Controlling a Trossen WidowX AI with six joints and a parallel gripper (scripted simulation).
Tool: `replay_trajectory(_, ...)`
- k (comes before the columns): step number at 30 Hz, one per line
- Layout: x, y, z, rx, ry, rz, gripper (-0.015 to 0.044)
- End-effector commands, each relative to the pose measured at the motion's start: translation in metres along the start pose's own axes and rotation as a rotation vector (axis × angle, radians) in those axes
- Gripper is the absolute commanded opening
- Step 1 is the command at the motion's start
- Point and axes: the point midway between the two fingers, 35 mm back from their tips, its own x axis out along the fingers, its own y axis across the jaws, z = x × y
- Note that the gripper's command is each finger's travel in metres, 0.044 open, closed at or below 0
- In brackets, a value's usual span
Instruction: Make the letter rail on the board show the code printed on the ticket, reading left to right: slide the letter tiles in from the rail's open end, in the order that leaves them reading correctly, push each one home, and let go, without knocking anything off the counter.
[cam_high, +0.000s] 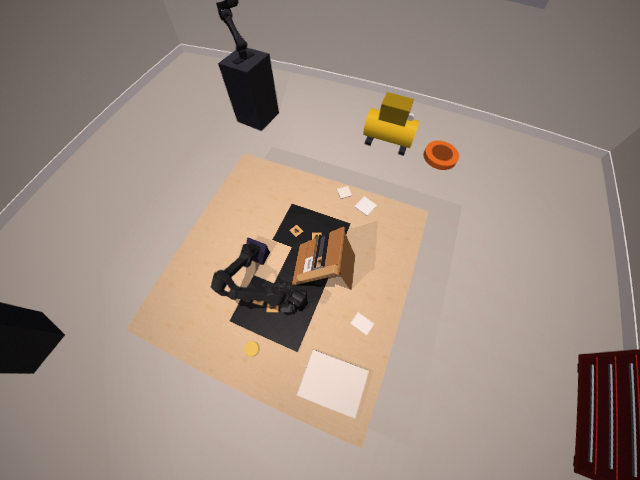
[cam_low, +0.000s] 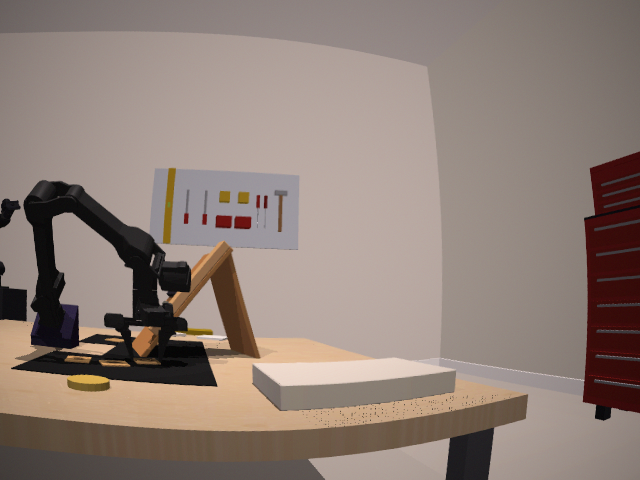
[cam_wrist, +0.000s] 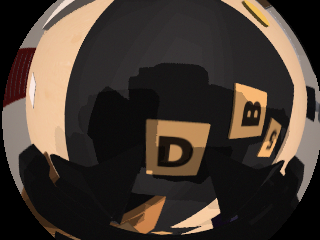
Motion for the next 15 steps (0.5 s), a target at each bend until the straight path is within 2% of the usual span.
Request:
replay_trajectory(1,0.0004,0.0002,-0.0001,-0.003,0.0,0.0,0.0287)
replay_trajectory(9,0.0004,0.0,-0.0002,-0.003,0.0,0.0,0.0234)
replay_trajectory(15,-0.0057,0.0002,-0.0006,-0.003,0.001,0.0,0.0076)
